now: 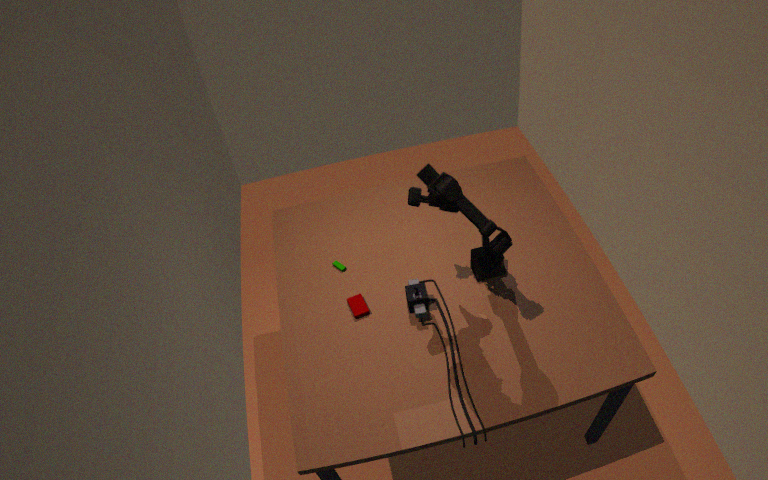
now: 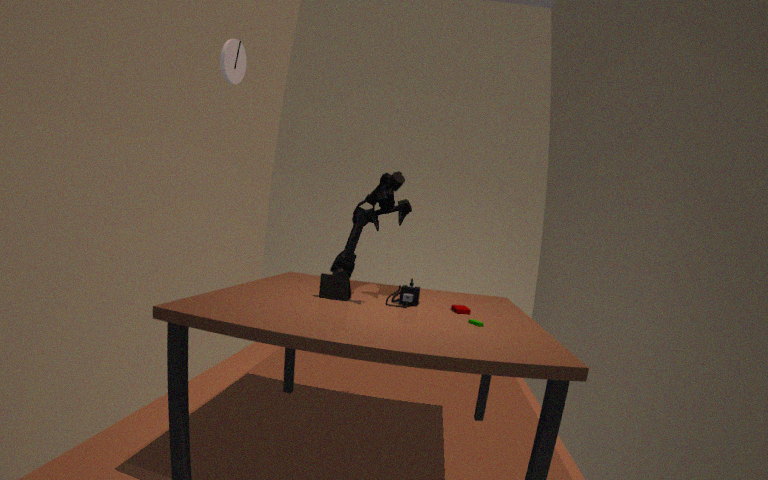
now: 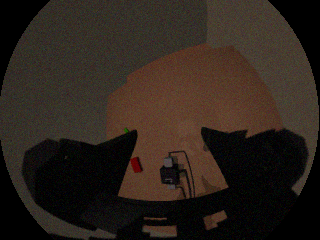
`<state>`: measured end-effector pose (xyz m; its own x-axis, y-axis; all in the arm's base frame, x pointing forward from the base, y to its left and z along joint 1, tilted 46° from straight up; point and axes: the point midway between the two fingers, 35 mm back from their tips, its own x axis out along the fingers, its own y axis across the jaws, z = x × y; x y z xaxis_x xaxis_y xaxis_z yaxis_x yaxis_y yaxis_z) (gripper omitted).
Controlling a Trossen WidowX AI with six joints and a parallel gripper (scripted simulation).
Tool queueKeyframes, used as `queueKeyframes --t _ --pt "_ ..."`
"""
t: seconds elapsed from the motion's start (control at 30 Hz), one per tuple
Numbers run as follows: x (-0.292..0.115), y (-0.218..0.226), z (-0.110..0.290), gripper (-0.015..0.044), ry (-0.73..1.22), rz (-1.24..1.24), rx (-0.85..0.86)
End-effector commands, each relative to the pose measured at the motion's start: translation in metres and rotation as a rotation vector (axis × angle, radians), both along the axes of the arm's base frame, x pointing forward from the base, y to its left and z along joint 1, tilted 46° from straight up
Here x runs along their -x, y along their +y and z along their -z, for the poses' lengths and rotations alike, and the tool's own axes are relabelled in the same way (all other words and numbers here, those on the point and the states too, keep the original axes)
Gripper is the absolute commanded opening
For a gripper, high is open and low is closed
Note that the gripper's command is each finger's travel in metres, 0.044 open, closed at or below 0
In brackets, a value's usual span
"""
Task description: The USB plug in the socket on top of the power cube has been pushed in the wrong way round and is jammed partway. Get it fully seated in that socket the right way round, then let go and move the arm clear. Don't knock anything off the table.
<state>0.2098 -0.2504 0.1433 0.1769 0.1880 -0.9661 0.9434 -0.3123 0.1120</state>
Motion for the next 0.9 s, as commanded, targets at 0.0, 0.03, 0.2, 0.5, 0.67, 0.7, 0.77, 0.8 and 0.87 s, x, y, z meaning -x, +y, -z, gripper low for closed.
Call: queueKeyframes --t 0.0,0.03,0.2,0.5,0.67,0.7,0.77,0.8,0.87 --pt "-0.043 0.061 0.005 0.044 -0.028 -0.093 -0.149" --pt "-0.05 0.075 0.006 0.044 -0.03 -0.117 -0.179" --pt "-0.081 0.148 0.007 0.044 -0.019 -0.225 -0.339" --pt "-0.104 0.25 0.006 0.044 0.056 -0.334 -0.572" --pt "-0.102 0.252 0.004 0.044 0.057 -0.334 -0.572" --pt "-0.102 0.253 0.003 0.044 0.057 -0.334 -0.572" --pt "-0.102 0.253 0.003 0.044 0.057 -0.334 -0.572" --pt "-0.102 0.252 0.002 0.044 0.057 -0.334 -0.572" --pt "-0.101 0.253 0.002 0.044 0.057 -0.334 -0.572"
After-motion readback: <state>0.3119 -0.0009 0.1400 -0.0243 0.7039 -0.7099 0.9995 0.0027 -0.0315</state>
